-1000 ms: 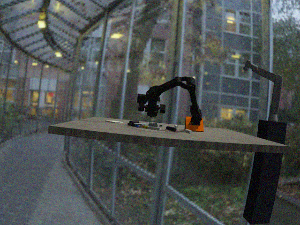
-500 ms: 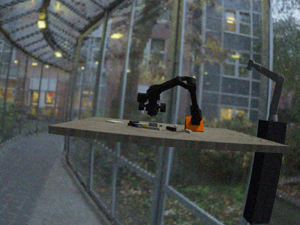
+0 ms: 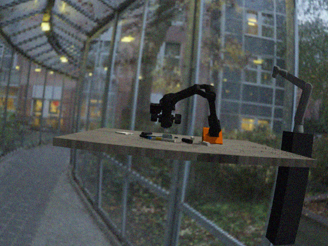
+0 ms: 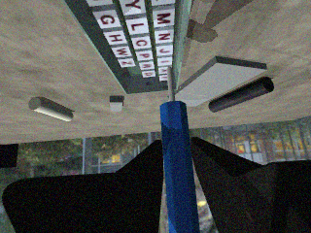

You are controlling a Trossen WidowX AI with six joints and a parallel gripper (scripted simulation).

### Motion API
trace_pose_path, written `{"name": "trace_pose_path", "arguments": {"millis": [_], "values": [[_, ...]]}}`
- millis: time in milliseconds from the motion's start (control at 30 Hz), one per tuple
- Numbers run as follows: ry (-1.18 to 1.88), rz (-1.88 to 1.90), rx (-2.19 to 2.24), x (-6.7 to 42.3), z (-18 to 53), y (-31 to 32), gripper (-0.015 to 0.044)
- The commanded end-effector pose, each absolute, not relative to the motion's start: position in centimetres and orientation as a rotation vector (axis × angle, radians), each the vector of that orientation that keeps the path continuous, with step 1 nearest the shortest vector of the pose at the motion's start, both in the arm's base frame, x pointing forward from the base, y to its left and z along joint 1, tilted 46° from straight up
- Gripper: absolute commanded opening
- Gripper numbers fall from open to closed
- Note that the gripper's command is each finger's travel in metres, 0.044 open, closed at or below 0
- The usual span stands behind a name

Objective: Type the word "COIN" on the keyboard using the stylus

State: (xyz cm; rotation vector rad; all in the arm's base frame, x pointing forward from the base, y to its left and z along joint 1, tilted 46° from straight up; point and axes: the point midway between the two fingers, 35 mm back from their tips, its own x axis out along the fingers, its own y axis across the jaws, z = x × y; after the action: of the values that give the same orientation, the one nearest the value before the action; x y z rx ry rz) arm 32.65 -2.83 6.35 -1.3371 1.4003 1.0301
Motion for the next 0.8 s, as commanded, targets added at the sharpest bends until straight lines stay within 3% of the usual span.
{"name": "trace_pose_path", "arguments": {"millis": [0, 133, 233, 767], "values": [[1.407, 1.037, -1.336, 32.48, 5.66, -2.29, 0.0], [1.407, 1.037, -1.336, 32.48, 5.66, -2.29, 0.0], [1.407, 1.037, -1.336, 32.55, 5.51, -2.07, 0.0079], [1.407, 1.037, -1.336, 32.59, 5.54, -2.04, 0.0081]]}}
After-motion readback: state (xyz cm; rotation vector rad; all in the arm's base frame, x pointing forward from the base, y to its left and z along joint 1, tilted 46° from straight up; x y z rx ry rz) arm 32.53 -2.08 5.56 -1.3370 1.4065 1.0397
